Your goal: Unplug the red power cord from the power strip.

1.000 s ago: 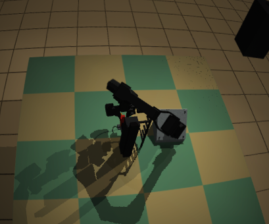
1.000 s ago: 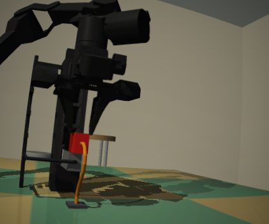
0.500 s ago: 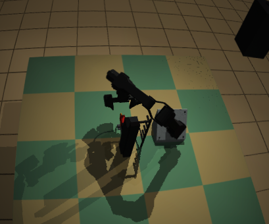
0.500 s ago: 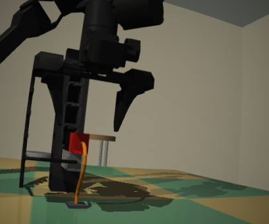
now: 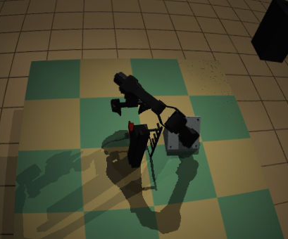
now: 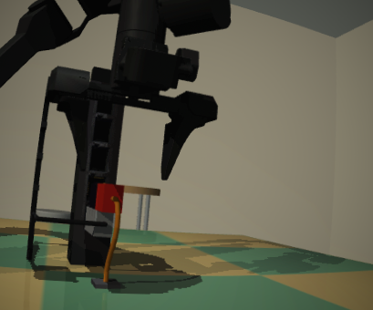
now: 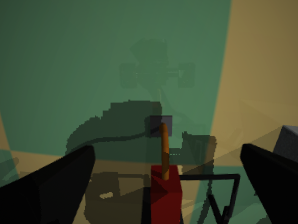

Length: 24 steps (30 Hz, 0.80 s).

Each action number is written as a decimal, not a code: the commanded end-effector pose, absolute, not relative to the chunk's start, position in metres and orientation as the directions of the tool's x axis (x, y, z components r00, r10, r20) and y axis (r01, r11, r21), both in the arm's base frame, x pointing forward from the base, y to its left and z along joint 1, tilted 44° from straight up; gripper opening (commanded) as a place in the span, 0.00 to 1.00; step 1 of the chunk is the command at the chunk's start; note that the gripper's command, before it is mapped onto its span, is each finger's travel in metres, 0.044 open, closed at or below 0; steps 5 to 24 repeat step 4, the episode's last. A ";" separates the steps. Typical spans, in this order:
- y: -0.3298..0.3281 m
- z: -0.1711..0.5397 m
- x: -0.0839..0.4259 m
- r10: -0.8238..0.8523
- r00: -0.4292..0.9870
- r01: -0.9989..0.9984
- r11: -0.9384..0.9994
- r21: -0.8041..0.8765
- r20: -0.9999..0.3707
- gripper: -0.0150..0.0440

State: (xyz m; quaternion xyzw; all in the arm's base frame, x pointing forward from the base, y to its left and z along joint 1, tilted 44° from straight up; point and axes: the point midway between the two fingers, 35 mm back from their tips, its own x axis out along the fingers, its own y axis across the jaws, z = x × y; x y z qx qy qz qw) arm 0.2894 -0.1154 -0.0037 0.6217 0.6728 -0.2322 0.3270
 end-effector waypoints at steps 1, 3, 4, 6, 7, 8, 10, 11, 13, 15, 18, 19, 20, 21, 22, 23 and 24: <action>-0.117 -0.004 0.289 0.681 -0.015 0.988 0.123 0.095 -0.732 1.00; -0.117 -0.004 0.289 0.681 -0.015 0.988 0.123 0.095 -0.732 1.00; -0.117 -0.004 0.289 0.681 -0.015 0.988 0.123 0.095 -0.732 1.00; -0.117 -0.004 0.289 0.681 -0.015 0.988 0.123 0.095 -0.732 1.00; -0.117 -0.004 0.289 0.681 -0.015 0.988 0.123 0.095 -0.732 1.00; -0.117 -0.004 0.289 0.681 -0.015 0.988 0.123 0.095 -0.732 1.00; -0.117 -0.004 0.289 0.681 -0.015 0.988 0.123 0.095 -0.732 1.00; -0.117 -0.004 0.289 0.681 -0.015 0.988 0.123 0.095 -0.732 1.00; -0.117 -0.004 0.289 0.681 -0.015 0.988 0.123 0.095 -0.732 1.00; -0.117 -0.004 0.289 0.681 -0.015 0.988 0.123 0.095 -0.732 1.00; -0.117 -0.004 0.289 0.681 -0.015 0.988 0.123 0.095 -0.732 1.00; -0.117 -0.004 0.289 0.681 -0.015 0.988 0.123 0.095 -0.732 1.00; -0.117 -0.004 0.289 0.681 -0.015 0.988 0.123 0.095 -0.732 1.00; -0.117 -0.004 0.289 0.681 -0.015 0.988 0.123 0.095 -0.732 1.00; -0.117 -0.004 0.289 0.681 -0.015 0.988 0.123 0.095 -0.732 1.00; -0.117 -0.004 0.289 0.681 -0.015 0.988 0.123 0.095 -0.732 1.00; -0.117 -0.004 0.289 0.681 -0.015 0.988 0.123 0.095 -0.732 1.00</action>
